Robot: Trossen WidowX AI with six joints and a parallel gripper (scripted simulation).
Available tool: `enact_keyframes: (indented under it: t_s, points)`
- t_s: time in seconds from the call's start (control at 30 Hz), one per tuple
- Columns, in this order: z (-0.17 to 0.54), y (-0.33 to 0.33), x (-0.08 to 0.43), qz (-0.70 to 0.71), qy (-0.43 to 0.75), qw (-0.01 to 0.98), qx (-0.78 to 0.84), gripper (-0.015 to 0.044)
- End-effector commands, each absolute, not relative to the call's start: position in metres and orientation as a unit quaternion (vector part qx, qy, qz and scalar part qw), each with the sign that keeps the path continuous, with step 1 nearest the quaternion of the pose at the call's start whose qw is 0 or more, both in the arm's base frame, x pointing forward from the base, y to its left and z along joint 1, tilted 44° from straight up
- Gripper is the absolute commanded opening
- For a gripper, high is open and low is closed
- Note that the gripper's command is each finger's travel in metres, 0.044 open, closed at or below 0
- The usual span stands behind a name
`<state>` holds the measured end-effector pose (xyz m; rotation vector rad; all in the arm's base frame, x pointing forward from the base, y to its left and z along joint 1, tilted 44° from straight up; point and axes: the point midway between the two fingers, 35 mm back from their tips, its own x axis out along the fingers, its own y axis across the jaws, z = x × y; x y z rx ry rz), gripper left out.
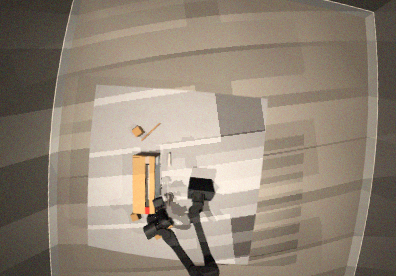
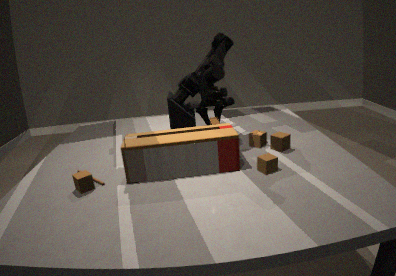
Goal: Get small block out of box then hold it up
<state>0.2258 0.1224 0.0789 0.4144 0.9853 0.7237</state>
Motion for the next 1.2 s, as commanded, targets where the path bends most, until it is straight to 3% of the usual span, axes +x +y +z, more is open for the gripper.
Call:
enact_keyframes:
  t_s: [0.0, 0.57, 1.17]
  points:
    - [0.081, 0.120, 0.226, 0.307, 0.478, 0.784, 0.250, 0.0000]
    - [0.088, 0.109, 0.225, 0.146, 0.548, 0.653, 0.502, 0.0000]
    - [0.096, 0.098, 0.223, -0.037, 0.561, 0.431, 0.706, 0.0000]
